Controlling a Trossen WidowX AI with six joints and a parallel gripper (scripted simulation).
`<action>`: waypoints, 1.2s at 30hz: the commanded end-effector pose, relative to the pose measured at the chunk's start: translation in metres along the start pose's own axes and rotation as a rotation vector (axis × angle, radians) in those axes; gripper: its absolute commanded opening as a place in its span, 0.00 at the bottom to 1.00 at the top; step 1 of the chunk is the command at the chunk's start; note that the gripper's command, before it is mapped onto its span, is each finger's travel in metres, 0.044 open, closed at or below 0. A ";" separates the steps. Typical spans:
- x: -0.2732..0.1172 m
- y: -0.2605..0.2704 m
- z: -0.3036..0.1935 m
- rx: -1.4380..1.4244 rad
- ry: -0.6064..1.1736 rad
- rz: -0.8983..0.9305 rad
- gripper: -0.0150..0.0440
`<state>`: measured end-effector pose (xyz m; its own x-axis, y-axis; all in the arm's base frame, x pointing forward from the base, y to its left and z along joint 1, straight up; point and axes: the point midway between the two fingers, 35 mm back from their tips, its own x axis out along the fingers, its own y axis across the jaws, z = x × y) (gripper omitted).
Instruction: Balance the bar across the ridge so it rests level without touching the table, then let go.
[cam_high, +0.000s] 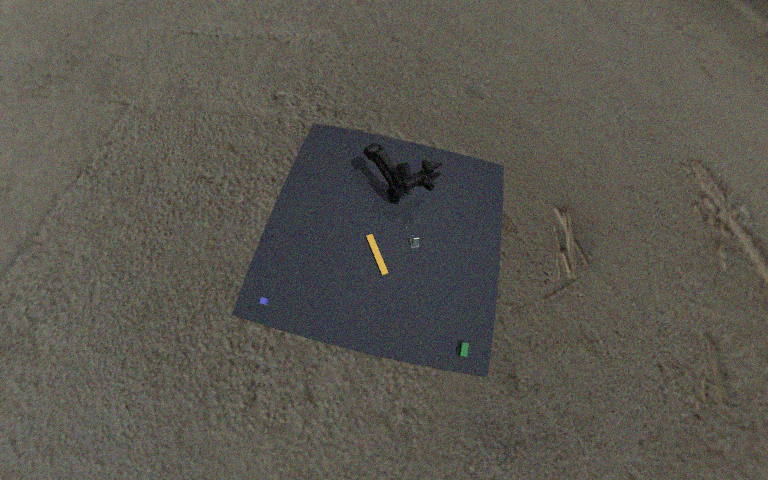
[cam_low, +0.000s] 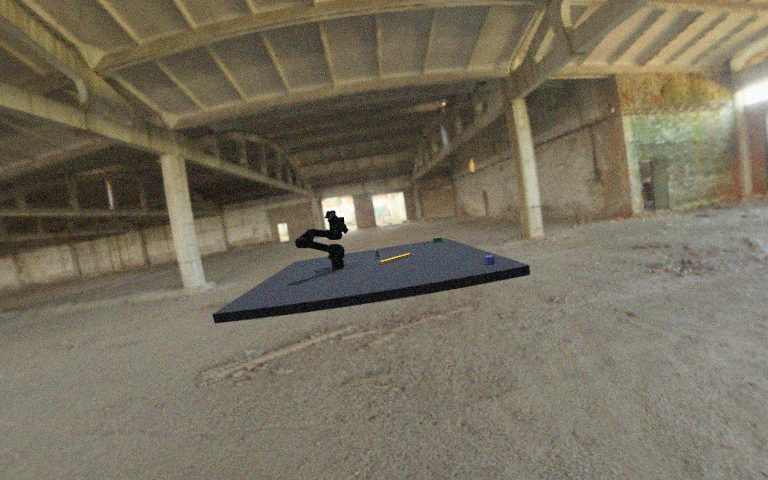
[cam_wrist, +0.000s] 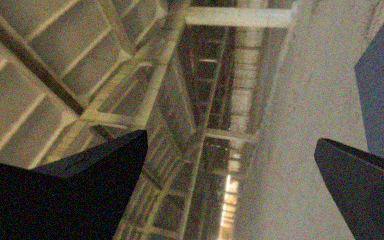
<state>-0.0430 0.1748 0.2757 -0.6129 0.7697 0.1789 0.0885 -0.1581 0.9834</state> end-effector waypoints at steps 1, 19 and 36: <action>0.000 0.000 0.000 0.000 -0.002 0.000 0.89; -0.010 0.033 0.096 -0.104 -0.356 -0.016 0.79; -0.054 0.040 0.193 -0.242 -0.710 -0.223 0.79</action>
<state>0.1256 0.2440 0.3141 -0.0025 0.9974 0.0714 -0.1783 -0.0707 0.9814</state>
